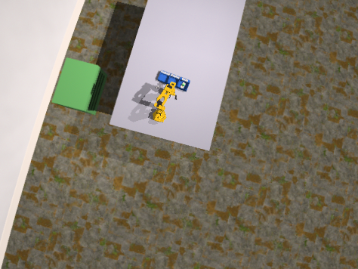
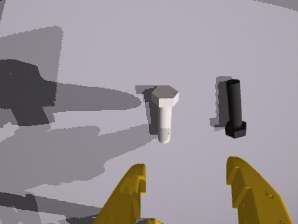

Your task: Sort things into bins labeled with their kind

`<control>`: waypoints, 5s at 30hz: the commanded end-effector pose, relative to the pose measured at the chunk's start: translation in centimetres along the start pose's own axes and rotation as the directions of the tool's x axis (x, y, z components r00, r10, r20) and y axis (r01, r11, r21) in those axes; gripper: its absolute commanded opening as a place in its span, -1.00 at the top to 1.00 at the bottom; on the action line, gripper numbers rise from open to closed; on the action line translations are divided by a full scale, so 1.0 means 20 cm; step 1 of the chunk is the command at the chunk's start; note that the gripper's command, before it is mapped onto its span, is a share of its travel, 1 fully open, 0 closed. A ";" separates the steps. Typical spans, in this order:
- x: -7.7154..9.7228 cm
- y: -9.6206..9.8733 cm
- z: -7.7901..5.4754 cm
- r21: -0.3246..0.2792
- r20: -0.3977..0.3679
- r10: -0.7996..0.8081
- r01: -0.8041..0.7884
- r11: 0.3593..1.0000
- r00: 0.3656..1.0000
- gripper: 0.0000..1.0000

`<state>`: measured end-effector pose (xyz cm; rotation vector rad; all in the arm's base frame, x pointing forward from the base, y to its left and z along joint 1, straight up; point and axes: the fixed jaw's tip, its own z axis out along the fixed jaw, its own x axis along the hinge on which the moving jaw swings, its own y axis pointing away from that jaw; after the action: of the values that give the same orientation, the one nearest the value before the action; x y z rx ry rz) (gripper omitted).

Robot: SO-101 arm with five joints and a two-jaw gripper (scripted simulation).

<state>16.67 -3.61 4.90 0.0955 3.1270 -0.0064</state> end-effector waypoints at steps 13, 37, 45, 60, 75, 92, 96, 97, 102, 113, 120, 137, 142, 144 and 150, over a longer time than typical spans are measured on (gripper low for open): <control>-0.02 0.01 0.13 0.004 0.026 -0.018 0.018 1.000 0.999 0.56; 0.00 0.01 0.20 -0.001 0.001 -0.018 0.018 1.000 1.000 0.56; 0.00 0.01 0.20 -0.001 0.001 -0.018 0.018 1.000 1.000 0.56; 0.00 0.01 0.20 -0.001 0.001 -0.018 0.018 1.000 1.000 0.60; 0.00 0.01 0.20 -0.001 0.001 -0.018 0.018 1.000 1.000 0.81; 0.00 0.01 0.20 -0.001 0.001 -0.018 0.018 1.000 1.000 0.99; 0.00 0.01 0.20 -0.001 0.001 -0.018 0.018 1.000 1.000 1.00; 0.00 0.01 0.20 -0.001 0.001 -0.018 0.018 1.000 1.000 1.00; 0.00 0.01 0.20 -0.001 0.001 -0.018 0.018 1.000 1.000 1.00; 0.00 0.01 0.20 -0.001 0.001 -0.018 0.018 1.000 1.000 1.00; 0.00 0.01 0.20 -0.001 0.001 -0.018 0.018 1.000 1.000 1.00; -0.01 0.00 0.04 -0.001 0.001 -0.018 0.018 1.000 1.000 1.00; 0.00 -0.01 -0.01 -0.001 0.001 -0.018 0.018 1.000 1.000 1.00; 0.00 -0.01 -0.03 -0.001 0.001 -0.018 0.018 1.000 1.000 1.00; 0.00 -0.01 -0.04 -0.001 0.001 -0.018 0.018 1.000 1.000 1.00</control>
<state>15.95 -3.42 4.57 0.0608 3.1873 0.0158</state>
